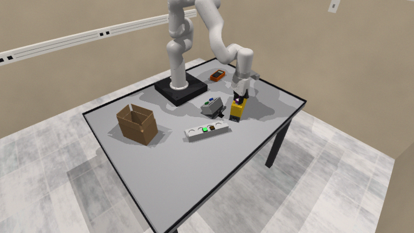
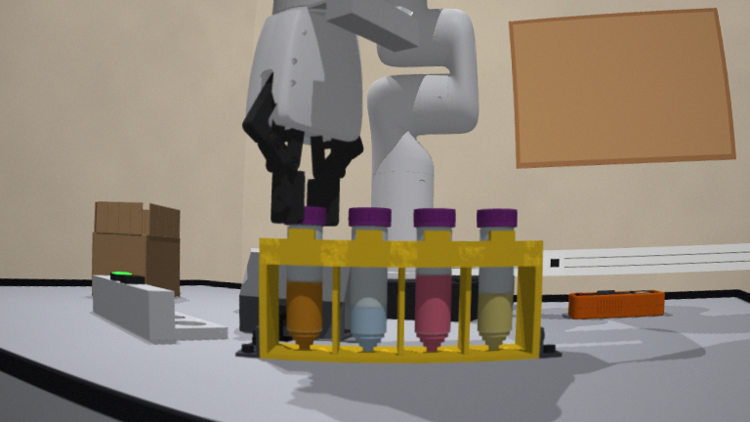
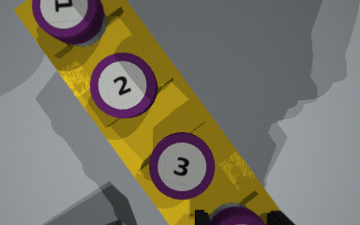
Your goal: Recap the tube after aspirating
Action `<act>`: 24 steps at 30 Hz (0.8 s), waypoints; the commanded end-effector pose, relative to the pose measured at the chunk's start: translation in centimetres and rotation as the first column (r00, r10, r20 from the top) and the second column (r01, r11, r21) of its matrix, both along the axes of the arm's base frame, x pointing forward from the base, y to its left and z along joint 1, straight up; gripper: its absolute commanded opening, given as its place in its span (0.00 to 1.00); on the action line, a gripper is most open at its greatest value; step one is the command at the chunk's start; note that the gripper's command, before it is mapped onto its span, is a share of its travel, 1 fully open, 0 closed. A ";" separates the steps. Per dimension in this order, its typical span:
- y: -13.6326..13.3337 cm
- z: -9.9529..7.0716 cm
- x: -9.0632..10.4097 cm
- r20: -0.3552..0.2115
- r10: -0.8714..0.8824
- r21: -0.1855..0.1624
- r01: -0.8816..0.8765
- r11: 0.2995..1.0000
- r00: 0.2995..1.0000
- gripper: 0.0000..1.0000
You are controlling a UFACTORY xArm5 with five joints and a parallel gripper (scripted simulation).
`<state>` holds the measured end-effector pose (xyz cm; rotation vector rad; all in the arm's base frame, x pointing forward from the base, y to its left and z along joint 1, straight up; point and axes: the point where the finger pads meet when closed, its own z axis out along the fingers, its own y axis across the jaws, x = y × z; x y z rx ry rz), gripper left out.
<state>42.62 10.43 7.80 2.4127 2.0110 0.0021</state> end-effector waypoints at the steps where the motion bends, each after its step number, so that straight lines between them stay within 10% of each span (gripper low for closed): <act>1: 0.0 0.1 0.1 0.003 -0.018 0.005 0.018 1.000 1.000 0.46; 24: 0.0 3.5 0.1 0.003 -0.018 0.005 0.018 1.000 1.000 0.46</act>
